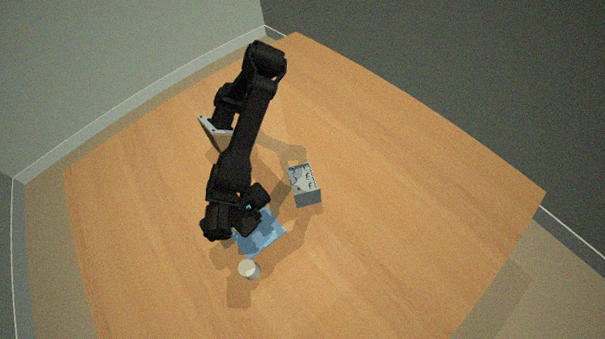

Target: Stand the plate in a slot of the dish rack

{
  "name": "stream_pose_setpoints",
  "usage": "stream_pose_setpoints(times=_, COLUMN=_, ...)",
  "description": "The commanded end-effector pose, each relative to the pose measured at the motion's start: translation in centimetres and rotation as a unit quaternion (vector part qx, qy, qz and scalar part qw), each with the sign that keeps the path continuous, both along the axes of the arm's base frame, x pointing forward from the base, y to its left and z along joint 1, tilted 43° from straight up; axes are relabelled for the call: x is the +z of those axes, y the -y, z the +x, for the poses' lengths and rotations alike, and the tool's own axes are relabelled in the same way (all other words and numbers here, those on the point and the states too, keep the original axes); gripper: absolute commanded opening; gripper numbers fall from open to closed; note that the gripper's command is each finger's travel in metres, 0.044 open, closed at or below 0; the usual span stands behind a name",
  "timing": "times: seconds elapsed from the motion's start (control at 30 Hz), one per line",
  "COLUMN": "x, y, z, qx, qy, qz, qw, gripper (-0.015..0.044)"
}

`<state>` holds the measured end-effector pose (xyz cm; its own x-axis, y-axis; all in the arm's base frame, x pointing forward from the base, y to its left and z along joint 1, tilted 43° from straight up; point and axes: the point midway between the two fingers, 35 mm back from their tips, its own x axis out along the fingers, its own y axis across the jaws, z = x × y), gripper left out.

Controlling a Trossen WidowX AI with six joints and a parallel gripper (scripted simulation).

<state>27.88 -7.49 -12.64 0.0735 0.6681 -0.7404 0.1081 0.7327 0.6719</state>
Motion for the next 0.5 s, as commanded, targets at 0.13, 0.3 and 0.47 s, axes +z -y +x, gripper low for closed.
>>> stream_pose_setpoints(times=0.13, x=-0.38, y=-0.47, z=-0.23, qx=-0.001, qy=-0.006, qz=0.006, qw=1.000, gripper=0.0380)
stream_pose_setpoints(times=0.3, x=-0.38, y=-0.47, z=-0.23, qx=-0.001, qy=-0.006, qz=0.006, qw=1.000, gripper=0.0360)
stream_pose_setpoints(times=0.47, x=-0.38, y=-0.47, z=-0.23, qx=-0.001, qy=-0.006, qz=0.006, qw=1.000, gripper=0.0327)
